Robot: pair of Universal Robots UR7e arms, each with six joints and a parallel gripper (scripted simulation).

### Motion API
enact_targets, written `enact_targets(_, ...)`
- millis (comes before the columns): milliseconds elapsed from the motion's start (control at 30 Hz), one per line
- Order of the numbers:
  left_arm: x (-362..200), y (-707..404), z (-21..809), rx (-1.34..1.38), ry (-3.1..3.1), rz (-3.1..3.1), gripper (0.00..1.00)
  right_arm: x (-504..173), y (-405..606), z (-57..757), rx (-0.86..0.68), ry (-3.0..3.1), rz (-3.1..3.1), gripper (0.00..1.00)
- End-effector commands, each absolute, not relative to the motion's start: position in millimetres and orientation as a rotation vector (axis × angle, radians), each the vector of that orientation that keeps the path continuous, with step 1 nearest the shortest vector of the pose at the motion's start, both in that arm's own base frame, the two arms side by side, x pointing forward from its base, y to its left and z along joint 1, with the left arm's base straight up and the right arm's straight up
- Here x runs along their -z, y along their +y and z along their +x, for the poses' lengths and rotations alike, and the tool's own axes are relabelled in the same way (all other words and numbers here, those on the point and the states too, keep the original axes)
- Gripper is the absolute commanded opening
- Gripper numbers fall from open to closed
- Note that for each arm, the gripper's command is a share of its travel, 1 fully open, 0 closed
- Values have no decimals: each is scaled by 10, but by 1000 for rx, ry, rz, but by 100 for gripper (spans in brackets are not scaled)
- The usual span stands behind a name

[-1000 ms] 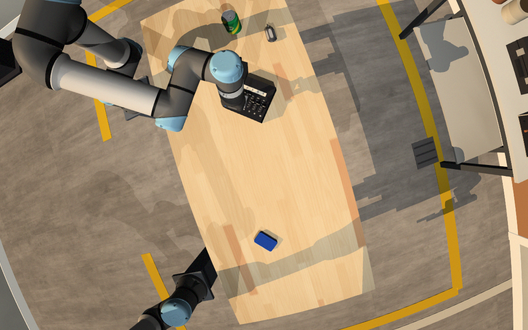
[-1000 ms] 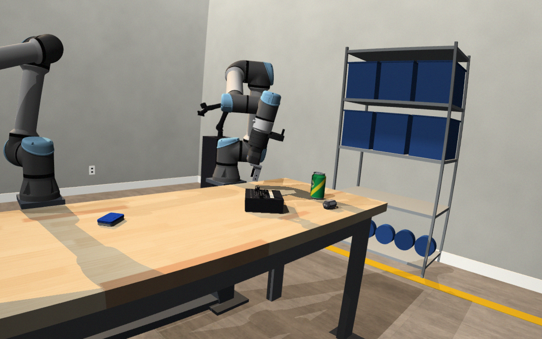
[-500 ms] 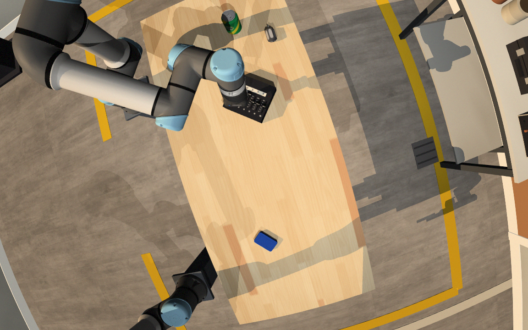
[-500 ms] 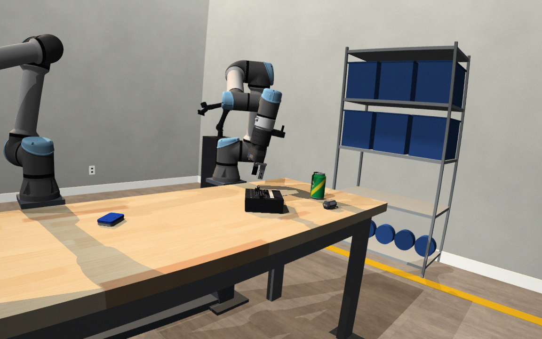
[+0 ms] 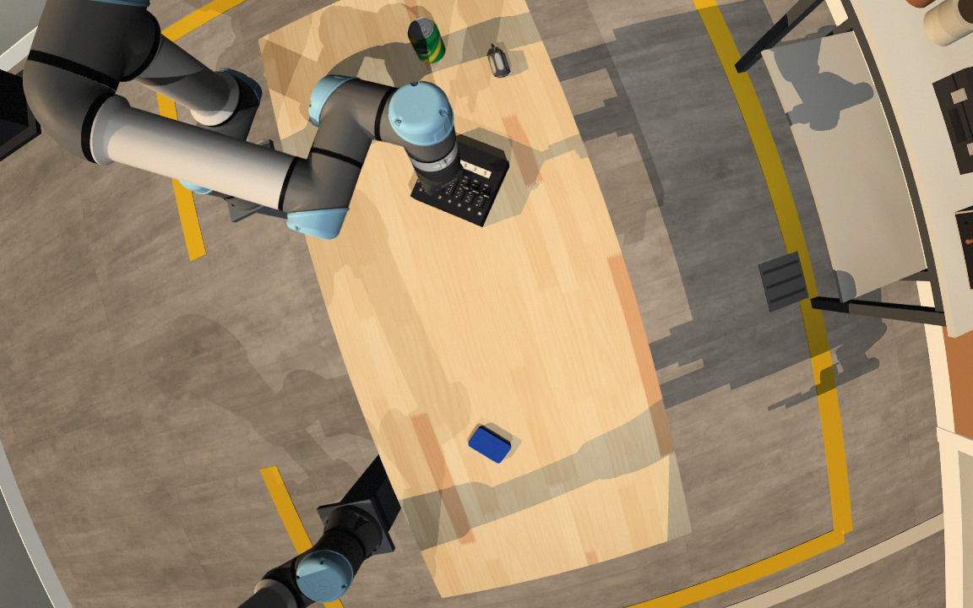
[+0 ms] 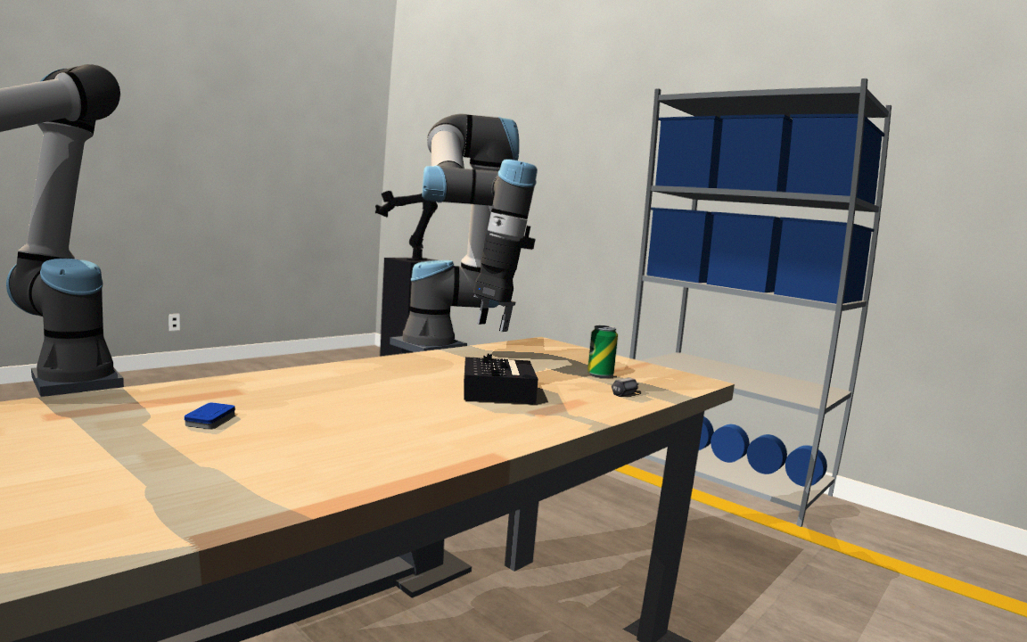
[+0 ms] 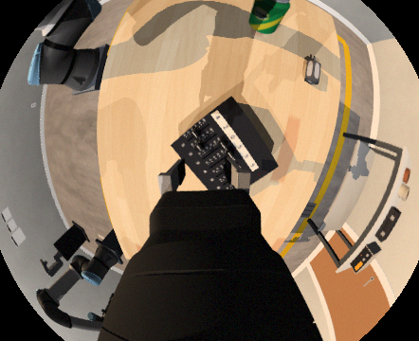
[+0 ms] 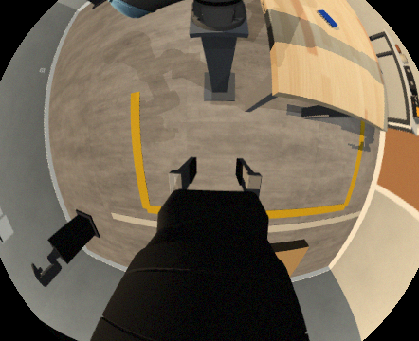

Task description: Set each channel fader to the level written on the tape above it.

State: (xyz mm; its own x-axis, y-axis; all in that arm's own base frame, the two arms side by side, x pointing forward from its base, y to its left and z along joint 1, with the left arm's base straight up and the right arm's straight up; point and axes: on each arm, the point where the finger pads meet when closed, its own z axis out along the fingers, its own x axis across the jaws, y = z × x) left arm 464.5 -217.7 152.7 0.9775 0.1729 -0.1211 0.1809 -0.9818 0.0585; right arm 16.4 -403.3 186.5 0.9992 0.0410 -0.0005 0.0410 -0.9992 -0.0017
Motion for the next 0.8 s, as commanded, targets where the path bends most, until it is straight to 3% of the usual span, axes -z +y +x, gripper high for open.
enact_targets(0,-1570,-2167,4657,166,481,3044,100,-1870,-4037,166,0,-64,-3141,100)
enact_targets(767,-1839,-2159,4812,55,1748,2606,100,-1870,-4037,166,0,-64,-3141,100)
